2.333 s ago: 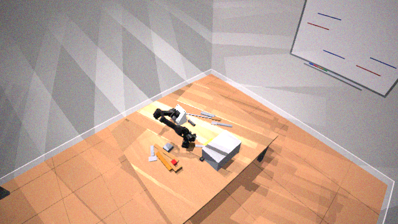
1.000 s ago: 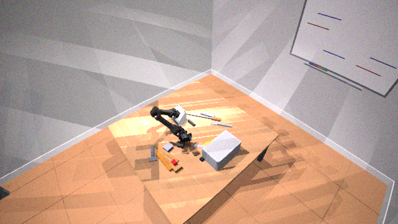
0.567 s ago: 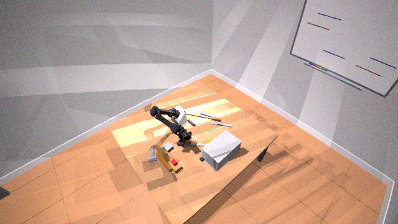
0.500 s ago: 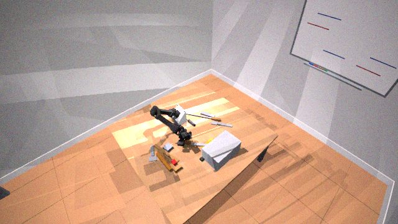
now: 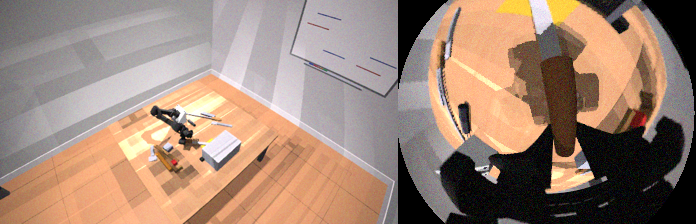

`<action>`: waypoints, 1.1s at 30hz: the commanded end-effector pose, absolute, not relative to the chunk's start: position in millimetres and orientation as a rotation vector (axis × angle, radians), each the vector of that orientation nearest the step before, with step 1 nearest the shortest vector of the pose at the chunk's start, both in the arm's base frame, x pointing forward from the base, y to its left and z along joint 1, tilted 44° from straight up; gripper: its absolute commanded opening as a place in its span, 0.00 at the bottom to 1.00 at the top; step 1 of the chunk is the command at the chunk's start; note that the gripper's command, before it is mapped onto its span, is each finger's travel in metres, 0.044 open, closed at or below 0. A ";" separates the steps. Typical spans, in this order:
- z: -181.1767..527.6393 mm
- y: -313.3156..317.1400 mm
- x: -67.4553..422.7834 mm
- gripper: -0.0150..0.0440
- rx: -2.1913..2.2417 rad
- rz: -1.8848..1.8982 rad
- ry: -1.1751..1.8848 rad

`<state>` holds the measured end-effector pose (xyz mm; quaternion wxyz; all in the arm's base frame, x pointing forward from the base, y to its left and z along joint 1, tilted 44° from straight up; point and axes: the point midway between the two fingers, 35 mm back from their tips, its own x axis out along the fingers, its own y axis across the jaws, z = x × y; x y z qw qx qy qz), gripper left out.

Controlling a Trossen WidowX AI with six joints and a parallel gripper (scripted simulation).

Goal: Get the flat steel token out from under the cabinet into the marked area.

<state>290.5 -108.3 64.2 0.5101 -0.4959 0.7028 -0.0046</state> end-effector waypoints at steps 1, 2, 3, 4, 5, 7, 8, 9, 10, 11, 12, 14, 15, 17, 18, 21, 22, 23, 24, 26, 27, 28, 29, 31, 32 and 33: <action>58.3 -101.1 289.7 0.25 -1.196 -0.004 1.687; 57.2 -100.0 289.4 0.25 -1.196 -0.004 1.687; 56.1 -98.9 289.1 0.25 -1.196 -0.004 1.687; 55.0 -97.7 288.7 0.25 -1.195 -0.004 1.686; 53.9 -96.6 288.4 0.25 -1.195 -0.004 1.686; 51.7 -94.3 287.7 0.25 -1.195 -0.004 1.686; 50.5 -93.2 287.4 0.25 -1.195 -0.004 1.686; 49.4 -92.1 287.0 0.25 -1.194 -0.005 1.686; 48.4 -91.0 286.7 0.25 -1.194 -0.005 1.686; 47.4 -90.0 286.4 0.25 -1.194 -0.005 1.686; 46.3 -88.9 286.1 0.25 -1.194 -0.005 1.686; 44.3 -86.8 285.5 0.25 -1.194 -0.005 1.686; 43.2 -85.8 285.2 0.25 -1.194 -0.005 1.686; 41.2 -83.7 284.6 0.25 -1.194 -0.004 1.686; 40.1 -82.6 284.3 0.25 -1.193 -0.004 1.686; 37.1 -79.5 283.5 0.25 -1.193 -0.004 1.686; 36.1 -78.5 283.2 0.25 -1.193 -0.004 1.686; 35.0 -77.4 282.9 0.25 -1.193 -0.004 1.686; 34.0 -76.4 282.6 0.25 -1.193 -0.004 1.686; 32.0 -74.3 282.0 0.25 -1.193 -0.004 1.686; 31.0 -73.3 281.8 0.25 -1.193 -0.004 1.686; 30.0 -72.3 281.5 0.25 -1.193 -0.004 1.686; 29.0 -71.3 281.2 0.25 -1.193 -0.004 1.686; 27.0 -69.2 280.6 0.25 -1.192 -0.004 1.686; 26.0 -68.2 280.3 0.25 -1.192 -0.004 1.686; 25.0 -67.2 280.1 0.25 -1.192 -0.004 1.686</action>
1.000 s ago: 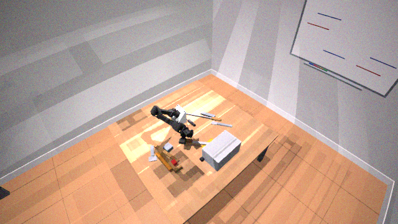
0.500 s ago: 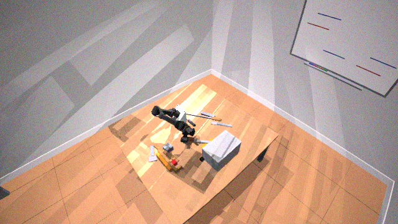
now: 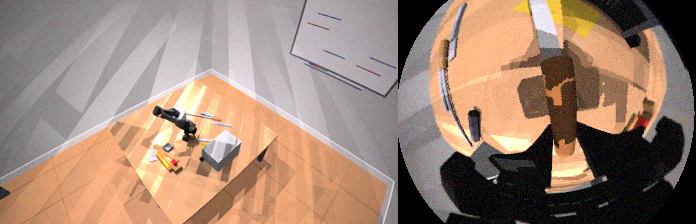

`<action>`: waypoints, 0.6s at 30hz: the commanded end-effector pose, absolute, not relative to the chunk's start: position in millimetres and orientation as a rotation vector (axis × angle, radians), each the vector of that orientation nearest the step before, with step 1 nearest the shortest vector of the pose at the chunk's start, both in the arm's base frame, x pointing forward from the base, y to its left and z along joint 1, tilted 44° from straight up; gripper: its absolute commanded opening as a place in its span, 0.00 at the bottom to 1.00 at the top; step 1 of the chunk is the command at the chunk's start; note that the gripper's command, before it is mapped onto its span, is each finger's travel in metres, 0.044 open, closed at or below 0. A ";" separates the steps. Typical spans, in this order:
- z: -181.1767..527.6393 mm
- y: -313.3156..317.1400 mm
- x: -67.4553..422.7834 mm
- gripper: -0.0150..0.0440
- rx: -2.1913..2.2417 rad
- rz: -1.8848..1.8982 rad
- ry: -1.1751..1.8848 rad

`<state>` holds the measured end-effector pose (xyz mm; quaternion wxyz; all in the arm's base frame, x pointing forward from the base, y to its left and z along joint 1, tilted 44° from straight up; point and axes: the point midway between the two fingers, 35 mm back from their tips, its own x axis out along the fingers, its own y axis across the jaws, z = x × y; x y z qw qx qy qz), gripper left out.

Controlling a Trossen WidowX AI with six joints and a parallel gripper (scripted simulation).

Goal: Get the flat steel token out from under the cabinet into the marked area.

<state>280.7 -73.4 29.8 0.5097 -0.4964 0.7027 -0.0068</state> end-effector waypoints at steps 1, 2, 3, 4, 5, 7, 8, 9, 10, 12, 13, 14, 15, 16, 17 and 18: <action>24.0 -66.1 279.8 0.25 -1.192 -0.004 1.686; 23.0 -65.1 279.5 0.25 -1.192 -0.004 1.686; 22.0 -64.1 279.2 0.25 -1.192 -0.004 1.686; 21.0 -63.1 278.9 0.25 -1.192 -0.003 1.686; 20.0 -62.1 278.6 0.25 -1.192 -0.003 1.686; 18.0 -60.0 278.0 0.25 -1.192 -0.003 1.686; 17.0 -59.0 277.7 0.25 -1.192 -0.003 1.686; 15.9 -57.9 277.4 0.25 -1.192 -0.003 1.686; 14.9 -56.9 277.1 0.25 -1.192 -0.003 1.686; 12.9 -54.8 276.5 0.25 -1.192 -0.003 1.686; 11.9 -53.8 276.2 0.25 -1.192 -0.003 1.686; 10.9 -52.8 275.9 0.25 -1.192 -0.003 1.686; 9.9 -51.7 275.6 0.25 -1.192 -0.003 1.686; 8.9 -50.7 275.3 0.25 -1.191 -0.003 1.686; 7.8 -49.6 275.0 0.25 -1.191 -0.003 1.686; 6.8 -48.6 274.7 0.25 -1.191 -0.002 1.686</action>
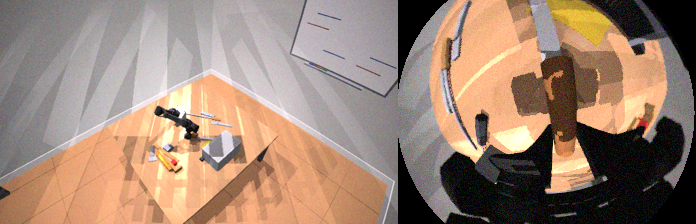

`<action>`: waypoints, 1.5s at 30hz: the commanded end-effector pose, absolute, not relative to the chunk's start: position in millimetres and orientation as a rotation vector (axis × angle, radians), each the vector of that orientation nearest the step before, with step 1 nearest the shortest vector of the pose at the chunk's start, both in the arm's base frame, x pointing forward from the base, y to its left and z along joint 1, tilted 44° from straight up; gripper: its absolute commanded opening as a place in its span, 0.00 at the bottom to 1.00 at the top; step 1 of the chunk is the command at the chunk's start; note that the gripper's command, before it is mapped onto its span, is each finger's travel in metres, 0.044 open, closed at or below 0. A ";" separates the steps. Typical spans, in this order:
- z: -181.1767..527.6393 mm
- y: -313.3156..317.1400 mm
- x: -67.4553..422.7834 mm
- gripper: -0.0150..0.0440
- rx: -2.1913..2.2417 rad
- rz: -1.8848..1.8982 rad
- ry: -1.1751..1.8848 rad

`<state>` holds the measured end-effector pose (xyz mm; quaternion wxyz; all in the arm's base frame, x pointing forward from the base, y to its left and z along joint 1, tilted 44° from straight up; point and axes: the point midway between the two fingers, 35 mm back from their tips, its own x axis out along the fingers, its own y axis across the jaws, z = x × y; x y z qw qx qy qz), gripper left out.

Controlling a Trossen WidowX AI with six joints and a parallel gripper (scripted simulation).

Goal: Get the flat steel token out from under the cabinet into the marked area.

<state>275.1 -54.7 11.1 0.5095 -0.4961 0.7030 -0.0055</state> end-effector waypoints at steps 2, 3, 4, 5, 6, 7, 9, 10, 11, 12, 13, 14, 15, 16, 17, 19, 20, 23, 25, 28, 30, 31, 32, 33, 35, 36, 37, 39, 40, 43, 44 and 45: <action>4.8 -46.5 274.1 0.25 -1.191 -0.002 1.686; 3.8 -45.4 273.8 0.25 -1.191 -0.002 1.686; 2.7 -44.4 273.5 0.25 -1.191 -0.002 1.686; 1.7 -43.3 273.2 0.25 -1.191 -0.002 1.686; 0.7 -42.3 272.9 0.25 -1.191 -0.002 1.686; -0.3 -41.2 272.6 0.25 -1.191 -0.002 1.686; -2.4 -39.1 271.9 0.25 -1.191 -0.002 1.686; -3.4 -38.1 271.6 0.25 -1.191 -0.002 1.686; -4.4 -37.0 271.3 0.25 -1.191 -0.002 1.686; -5.4 -36.0 271.0 0.25 -1.191 -0.002 1.686; -6.5 -34.9 270.7 0.25 -1.191 -0.002 1.686; -7.5 -33.9 270.4 0.25 -1.191 -0.001 1.686; -8.5 -32.8 270.1 0.25 -1.190 -0.001 1.686; -9.5 -31.7 269.8 0.25 -1.190 -0.001 1.686; -10.6 -30.7 269.5 0.25 -1.190 -0.001 1.686; -12.6 -28.6 268.9 0.25 -1.190 -0.001 1.686; -13.6 -27.5 268.6 0.25 -1.190 -0.001 1.686; -16.6 -24.5 267.8 0.25 -1.190 -0.001 1.686; -18.5 -22.5 267.3 0.25 -1.190 -0.001 1.686; -21.4 -19.5 266.4 0.25 -1.190 0.000 1.686; -23.3 -17.5 265.8 0.25 -1.190 0.000 1.686; -24.2 -16.5 265.6 0.25 -1.190 0.000 1.686; -25.2 -15.5 265.3 0.25 -1.189 0.000 1.686; -26.2 -14.5 264.9 0.25 -1.189 0.000 1.686; -28.1 -12.5 264.3 0.25 -1.189 0.000 1.686; -29.1 -11.5 264.0 0.25 -1.189 0.000 1.686; -30.0 -10.5 263.7 0.25 -1.189 0.000 1.686; -32.0 -8.5 263.0 0.25 -1.189 0.000 1.686; -32.9 -7.5 262.6 0.25 -1.189 0.000 1.686; -35.8 -4.4 261.6 0.25 -1.189 0.001 1.685; -36.8 -3.4 261.2 0.25 -1.189 0.001 1.685; -37.8 -2.4 260.8 0.25 -1.189 0.001 1.685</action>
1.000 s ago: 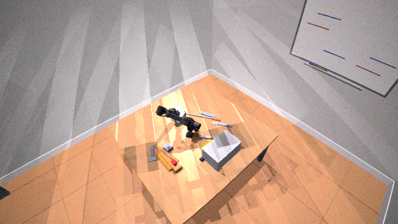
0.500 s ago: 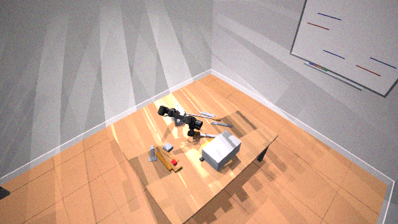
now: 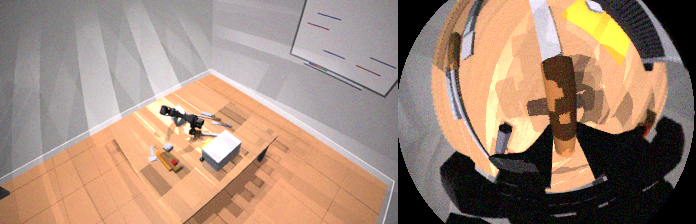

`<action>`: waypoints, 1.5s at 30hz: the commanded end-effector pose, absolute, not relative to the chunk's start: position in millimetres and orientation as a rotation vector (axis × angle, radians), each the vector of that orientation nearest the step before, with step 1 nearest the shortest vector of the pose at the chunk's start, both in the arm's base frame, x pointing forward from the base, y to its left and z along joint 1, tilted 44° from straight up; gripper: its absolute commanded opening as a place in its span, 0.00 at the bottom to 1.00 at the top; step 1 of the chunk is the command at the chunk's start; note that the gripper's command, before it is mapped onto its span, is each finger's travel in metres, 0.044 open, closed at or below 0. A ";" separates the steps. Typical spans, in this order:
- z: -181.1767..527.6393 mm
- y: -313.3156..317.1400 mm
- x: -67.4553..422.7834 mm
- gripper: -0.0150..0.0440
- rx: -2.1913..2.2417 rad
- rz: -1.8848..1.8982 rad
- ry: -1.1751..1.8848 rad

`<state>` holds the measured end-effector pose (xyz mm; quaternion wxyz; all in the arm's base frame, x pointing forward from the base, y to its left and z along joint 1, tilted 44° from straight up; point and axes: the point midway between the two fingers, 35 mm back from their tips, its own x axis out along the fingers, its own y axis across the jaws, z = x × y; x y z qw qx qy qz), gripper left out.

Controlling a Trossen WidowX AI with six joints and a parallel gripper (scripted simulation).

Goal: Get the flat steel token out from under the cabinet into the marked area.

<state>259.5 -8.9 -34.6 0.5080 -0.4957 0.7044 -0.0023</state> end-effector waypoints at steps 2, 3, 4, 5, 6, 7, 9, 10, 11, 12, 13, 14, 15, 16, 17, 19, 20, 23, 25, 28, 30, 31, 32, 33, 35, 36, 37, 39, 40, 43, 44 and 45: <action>-39.7 -0.4 260.0 0.25 -1.189 0.001 1.685; -40.6 0.6 259.6 0.25 -1.189 0.001 1.685; -41.6 1.6 259.2 0.25 -1.188 0.001 1.685; -42.6 2.6 258.8 0.25 -1.188 0.001 1.685; -43.5 3.6 258.4 0.25 -1.188 0.001 1.685; -44.5 4.6 257.9 0.25 -1.188 0.001 1.685; -45.7 5.9 258.1 0.25 -1.188 0.001 1.685; -46.0 6.2 258.8 0.25 -1.188 0.001 1.685; -46.3 6.6 259.6 0.25 -1.188 0.001 1.685; -46.6 6.9 260.4 0.25 -1.188 0.001 1.685; -46.9 7.3 261.1 0.25 -1.188 0.001 1.685; -47.2 7.6 261.9 0.25 -1.188 0.001 1.685; -47.5 8.0 261.7 0.25 -1.188 0.001 1.685; -48.0 8.4 261.4 0.25 -1.188 0.001 1.685; -48.5 9.0 261.1 0.25 -1.188 0.001 1.685; -50.1 10.6 260.1 0.25 -1.188 0.001 1.685; -51.0 11.6 259.6 0.25 -1.188 0.002 1.685; -53.8 14.5 258.1 0.25 -1.188 0.002 1.685; -55.7 16.5 257.1 0.25 -1.187 0.002 1.685; -58.6 19.5 255.6 0.25 -1.187 0.002 1.685; -60.5 21.5 254.6 0.25 -1.187 0.002 1.685; -61.4 22.5 254.1 0.25 -1.187 0.003 1.685; -62.4 23.4 253.6 0.25 -1.187 0.003 1.685; -63.3 24.4 253.2 0.25 -1.187 0.003 1.685; -65.2 26.4 252.2 0.25 -1.187 0.003 1.685; -66.2 27.4 251.7 0.25 -1.187 0.003 1.685; -67.1 28.4 251.2 0.25 -1.187 0.003 1.685; -69.0 30.3 250.3 0.25 -1.186 0.003 1.685; -69.9 31.3 249.8 0.25 -1.186 0.003 1.685; -72.7 34.3 248.4 0.25 -1.186 0.003 1.685; -73.6 35.3 247.9 0.25 -1.186 0.004 1.685; -74.6 36.2 247.4 0.25 -1.186 0.004 1.685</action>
